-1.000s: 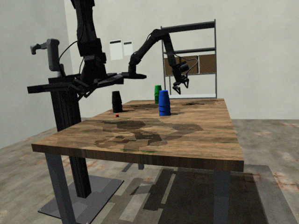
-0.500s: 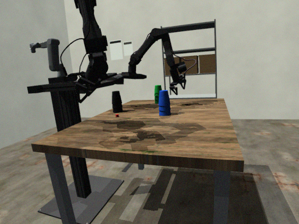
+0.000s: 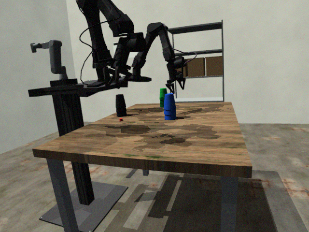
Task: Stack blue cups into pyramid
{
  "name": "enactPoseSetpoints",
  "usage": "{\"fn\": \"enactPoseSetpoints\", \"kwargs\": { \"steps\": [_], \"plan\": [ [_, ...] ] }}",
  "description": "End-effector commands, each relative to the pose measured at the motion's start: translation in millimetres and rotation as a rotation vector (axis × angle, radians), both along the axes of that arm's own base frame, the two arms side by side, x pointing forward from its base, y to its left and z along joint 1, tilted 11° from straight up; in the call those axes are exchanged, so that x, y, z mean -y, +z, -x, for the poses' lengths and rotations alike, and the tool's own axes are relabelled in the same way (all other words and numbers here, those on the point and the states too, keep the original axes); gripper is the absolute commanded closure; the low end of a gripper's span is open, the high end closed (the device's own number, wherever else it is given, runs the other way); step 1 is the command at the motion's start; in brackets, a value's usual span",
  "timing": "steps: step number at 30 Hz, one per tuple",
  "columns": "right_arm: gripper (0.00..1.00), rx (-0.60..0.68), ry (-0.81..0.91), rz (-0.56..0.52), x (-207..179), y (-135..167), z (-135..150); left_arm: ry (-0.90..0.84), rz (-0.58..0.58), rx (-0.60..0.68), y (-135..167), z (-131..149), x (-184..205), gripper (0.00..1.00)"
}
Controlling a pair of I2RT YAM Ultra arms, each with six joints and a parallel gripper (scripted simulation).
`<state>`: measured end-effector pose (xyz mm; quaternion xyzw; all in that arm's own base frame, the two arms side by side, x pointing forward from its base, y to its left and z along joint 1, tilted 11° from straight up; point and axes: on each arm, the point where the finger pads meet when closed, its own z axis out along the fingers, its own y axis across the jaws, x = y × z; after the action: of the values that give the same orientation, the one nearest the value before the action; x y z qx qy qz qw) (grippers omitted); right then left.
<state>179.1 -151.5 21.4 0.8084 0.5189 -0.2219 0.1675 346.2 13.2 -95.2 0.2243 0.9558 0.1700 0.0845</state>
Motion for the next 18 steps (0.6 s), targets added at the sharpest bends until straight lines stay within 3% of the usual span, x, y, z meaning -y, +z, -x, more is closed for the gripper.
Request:
{"fn": "enactPoseSetpoints", "kwargs": {
  "steps": [1, 7, 9, 18],
  "plan": [
    [0.0, -0.03, 0.196, 0.015, -19.5, 26.9, -16.6, 0.044, 0.077, -0.002, 12.5, 6.2, 39.6, 0.0],
    [0.0, -0.029, 0.503, 0.028, -64.5, 48.6, -38.7, 0.026, 0.14, -0.001, 17.3, 11.8, 88.4, 0.0],
    [0.0, -0.029, 0.503, 0.028, -64.5, 48.6, -38.7, 0.026, 0.14, -0.001, 17.3, 11.8, 88.4, 0.0],
    [0.0, -0.026, 0.996, 0.059, -141.3, 81.8, -48.3, -0.001, 0.212, -0.006, 20.2, 20.1, 147.3, 0.0]
  ]
}}
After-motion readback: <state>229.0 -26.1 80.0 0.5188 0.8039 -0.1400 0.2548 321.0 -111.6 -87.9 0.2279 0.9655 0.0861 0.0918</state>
